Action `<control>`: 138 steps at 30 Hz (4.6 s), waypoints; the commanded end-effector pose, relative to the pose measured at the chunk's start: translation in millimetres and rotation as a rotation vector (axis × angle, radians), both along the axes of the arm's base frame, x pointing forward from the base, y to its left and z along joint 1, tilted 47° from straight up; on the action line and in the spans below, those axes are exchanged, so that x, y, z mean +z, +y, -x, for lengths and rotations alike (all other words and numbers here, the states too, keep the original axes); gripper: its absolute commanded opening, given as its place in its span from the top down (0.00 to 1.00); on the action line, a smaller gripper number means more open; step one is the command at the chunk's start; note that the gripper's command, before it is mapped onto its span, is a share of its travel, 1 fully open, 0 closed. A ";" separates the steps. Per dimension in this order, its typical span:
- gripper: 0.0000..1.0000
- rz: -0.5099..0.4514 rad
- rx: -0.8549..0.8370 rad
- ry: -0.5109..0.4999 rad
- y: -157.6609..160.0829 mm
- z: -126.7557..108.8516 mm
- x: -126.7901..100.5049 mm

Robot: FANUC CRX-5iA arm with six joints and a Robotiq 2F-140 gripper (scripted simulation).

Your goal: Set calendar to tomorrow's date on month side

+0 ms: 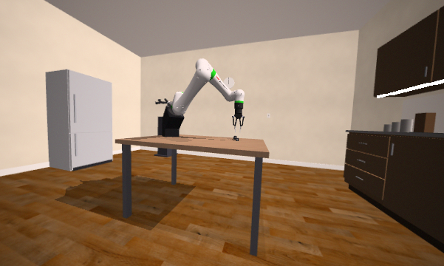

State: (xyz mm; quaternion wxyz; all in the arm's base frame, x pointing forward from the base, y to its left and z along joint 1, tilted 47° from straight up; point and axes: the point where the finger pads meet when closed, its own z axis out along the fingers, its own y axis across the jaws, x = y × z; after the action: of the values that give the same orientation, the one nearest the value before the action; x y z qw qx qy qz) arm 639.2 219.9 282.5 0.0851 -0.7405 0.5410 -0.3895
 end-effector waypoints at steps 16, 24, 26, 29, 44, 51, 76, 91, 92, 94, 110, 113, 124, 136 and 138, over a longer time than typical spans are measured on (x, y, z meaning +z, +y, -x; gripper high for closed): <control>0.65 0.000 0.000 0.000 -1.0 -2.9 -2.8; 0.65 0.000 0.000 0.000 -2.9 -7.2 -7.1; 0.65 0.000 0.000 0.000 -3.7 -8.9 -8.9; 0.65 0.000 0.000 0.000 -5.0 -11.9 -11.8; 0.65 0.000 0.000 0.000 -10.9 -25.5 -25.6; 0.65 0.000 0.000 0.000 -13.4 -31.1 -31.2; 0.65 0.000 0.000 0.000 -15.0 -34.7 -34.9; 0.65 0.000 0.000 0.000 -15.0 -34.7 -34.9; 0.65 0.000 0.000 0.000 -15.0 -34.7 -34.9; 0.65 0.000 0.000 0.000 -15.0 -34.7 -34.9; 0.65 0.000 0.000 0.000 -15.5 -35.8 -36.0; 0.65 0.000 0.000 0.000 -16.3 -37.8 -38.0; 0.65 0.000 0.000 0.000 -20.7 -47.6 -48.1; 0.65 0.000 0.000 0.000 -23.3 -53.7 -54.2; 0.65 0.000 0.000 0.000 -23.3 -53.7 -54.2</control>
State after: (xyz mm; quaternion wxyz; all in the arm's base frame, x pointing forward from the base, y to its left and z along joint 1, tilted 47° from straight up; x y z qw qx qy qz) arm 692.9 196.3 228.1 0.0851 -0.7405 0.5410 -0.3895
